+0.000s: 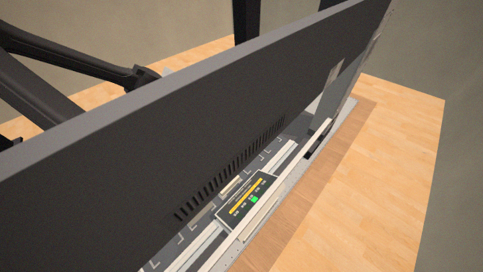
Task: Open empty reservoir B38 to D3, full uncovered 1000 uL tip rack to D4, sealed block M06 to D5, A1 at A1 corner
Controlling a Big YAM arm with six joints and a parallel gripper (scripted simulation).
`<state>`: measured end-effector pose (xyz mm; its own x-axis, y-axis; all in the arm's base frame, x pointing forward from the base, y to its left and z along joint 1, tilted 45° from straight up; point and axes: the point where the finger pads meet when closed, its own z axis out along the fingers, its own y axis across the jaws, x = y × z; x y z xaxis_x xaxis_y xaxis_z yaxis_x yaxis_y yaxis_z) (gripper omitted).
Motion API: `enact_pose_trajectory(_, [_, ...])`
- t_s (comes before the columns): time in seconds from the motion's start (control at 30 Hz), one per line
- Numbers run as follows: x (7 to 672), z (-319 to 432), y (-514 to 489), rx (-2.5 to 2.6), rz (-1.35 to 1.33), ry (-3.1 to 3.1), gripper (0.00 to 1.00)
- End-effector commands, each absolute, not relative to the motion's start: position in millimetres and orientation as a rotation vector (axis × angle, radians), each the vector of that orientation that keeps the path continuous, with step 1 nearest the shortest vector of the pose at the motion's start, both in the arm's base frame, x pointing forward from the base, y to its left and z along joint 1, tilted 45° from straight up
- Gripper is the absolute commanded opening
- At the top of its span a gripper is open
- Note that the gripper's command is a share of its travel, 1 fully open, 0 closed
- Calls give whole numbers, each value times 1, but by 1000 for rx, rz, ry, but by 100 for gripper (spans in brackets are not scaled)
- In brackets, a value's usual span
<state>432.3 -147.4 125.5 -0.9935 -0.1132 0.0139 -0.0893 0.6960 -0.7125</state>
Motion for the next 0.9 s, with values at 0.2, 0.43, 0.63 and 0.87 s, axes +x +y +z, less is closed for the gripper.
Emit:
enact_pose_trajectory(0.2, [448,136,-141,-202,-1187,2811,0])
enact_pose_trajectory(0.43, [444,134,-147,-177,-1193,2828,0])
enact_pose_trajectory(0.63, [444,134,-147,-177,-1193,2828,0])
enact_pose_trajectory(0.87, [444,134,-147,-177,-1193,2828,0])
